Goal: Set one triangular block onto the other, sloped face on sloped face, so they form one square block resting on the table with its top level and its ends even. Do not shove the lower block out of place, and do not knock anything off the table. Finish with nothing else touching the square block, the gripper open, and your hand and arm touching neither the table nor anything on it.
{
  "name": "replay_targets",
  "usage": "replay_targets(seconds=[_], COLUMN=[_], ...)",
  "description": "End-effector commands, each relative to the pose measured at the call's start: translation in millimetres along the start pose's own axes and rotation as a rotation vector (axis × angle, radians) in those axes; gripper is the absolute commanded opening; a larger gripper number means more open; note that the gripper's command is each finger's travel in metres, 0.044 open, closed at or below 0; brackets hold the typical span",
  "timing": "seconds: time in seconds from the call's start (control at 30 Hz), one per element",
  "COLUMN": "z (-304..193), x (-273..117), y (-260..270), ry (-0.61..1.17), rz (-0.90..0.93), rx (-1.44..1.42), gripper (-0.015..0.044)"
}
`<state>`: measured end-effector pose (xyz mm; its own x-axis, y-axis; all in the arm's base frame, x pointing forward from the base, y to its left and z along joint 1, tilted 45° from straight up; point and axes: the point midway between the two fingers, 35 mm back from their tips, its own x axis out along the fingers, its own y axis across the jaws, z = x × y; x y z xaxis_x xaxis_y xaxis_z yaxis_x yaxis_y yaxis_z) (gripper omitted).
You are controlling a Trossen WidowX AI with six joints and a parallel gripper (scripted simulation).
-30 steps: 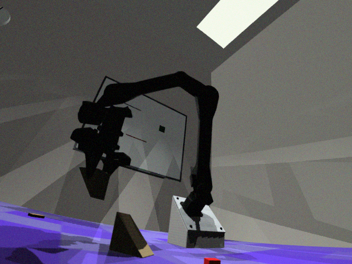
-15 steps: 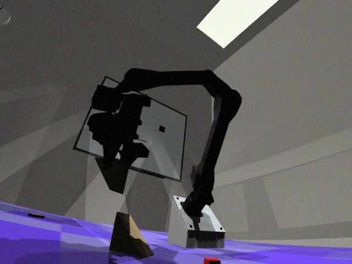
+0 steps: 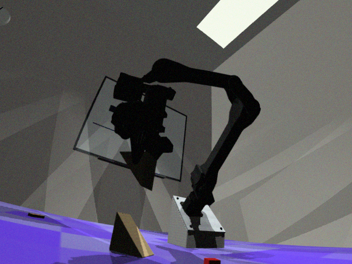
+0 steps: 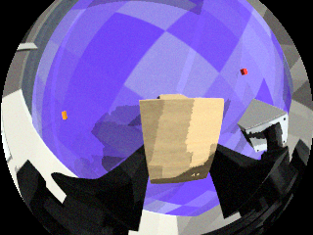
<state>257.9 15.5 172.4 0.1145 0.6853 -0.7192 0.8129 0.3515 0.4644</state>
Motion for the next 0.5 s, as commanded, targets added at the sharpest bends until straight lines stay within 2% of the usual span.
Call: replay_targets(seconds=[0.0,0.47], z=[-22.3,-74.4], x=[-3.4,-7.7], y=[-1.3,-13.1], ry=[0.001,0.011], rz=[0.007,0.012], rx=[-0.001,0.000], gripper=[0.0000,0.0000])
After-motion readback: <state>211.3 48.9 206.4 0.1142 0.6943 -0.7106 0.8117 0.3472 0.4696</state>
